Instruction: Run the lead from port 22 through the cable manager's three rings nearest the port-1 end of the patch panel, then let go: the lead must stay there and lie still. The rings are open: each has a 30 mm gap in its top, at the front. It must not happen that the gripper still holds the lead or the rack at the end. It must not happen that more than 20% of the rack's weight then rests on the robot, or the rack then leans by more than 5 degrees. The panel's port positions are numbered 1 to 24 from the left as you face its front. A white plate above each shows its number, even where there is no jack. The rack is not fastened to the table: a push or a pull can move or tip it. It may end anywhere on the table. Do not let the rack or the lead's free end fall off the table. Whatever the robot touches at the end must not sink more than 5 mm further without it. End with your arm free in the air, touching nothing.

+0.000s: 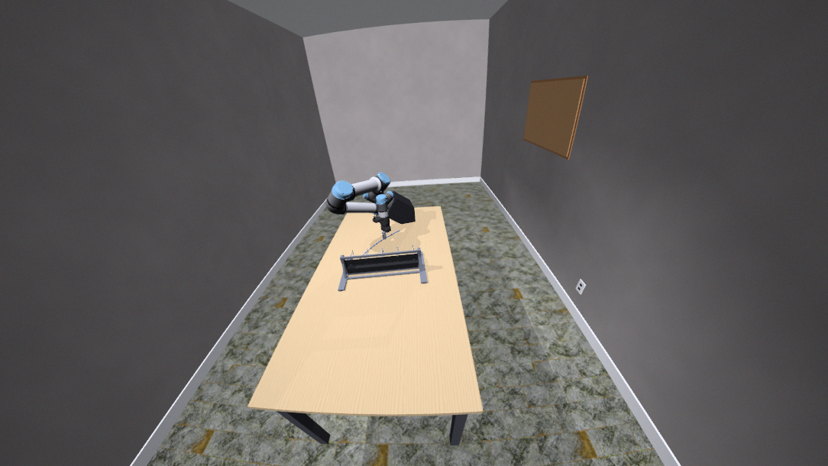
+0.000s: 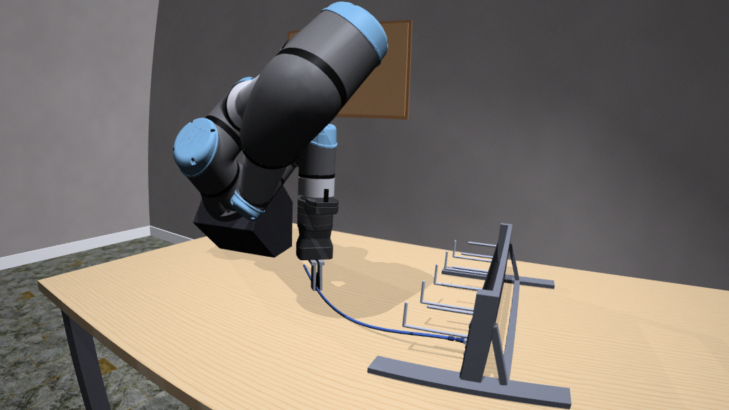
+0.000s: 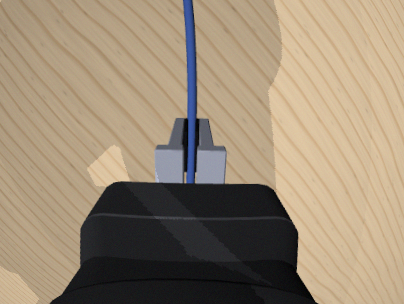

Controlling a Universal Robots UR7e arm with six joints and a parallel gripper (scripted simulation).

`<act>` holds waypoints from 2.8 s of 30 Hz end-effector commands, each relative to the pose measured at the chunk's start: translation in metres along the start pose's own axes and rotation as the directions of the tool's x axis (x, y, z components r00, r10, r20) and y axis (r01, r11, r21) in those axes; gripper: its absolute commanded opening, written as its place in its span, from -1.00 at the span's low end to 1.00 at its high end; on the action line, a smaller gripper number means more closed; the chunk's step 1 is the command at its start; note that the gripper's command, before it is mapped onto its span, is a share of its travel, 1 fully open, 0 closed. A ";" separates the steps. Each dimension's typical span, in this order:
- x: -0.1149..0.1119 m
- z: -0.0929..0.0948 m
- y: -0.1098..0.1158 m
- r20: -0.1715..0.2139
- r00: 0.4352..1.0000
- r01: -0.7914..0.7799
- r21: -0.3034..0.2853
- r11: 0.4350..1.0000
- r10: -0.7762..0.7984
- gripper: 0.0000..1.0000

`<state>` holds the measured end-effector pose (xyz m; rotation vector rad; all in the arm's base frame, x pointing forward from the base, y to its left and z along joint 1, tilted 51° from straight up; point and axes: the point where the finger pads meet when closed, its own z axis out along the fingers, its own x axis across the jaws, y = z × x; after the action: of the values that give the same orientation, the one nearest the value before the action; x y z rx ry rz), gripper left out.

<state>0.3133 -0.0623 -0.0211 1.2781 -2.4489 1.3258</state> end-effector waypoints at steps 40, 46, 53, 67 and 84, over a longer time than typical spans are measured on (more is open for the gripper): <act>0.000 -0.035 0.000 0.001 1.000 0.000 0.001 1.000 0.000 -1.00; 0.000 -0.038 0.000 0.001 1.000 0.000 0.001 1.000 0.000 -1.00; 0.000 -0.040 0.000 0.001 1.000 0.000 0.001 1.000 0.000 -1.00; -0.002 -0.040 0.000 0.001 1.000 -0.005 0.000 1.000 0.005 -1.00; -0.034 -0.051 -0.006 0.001 0.997 -0.082 -0.001 0.997 0.082 -1.00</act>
<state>0.3166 -0.0161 -0.0001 1.2209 -2.5007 1.3346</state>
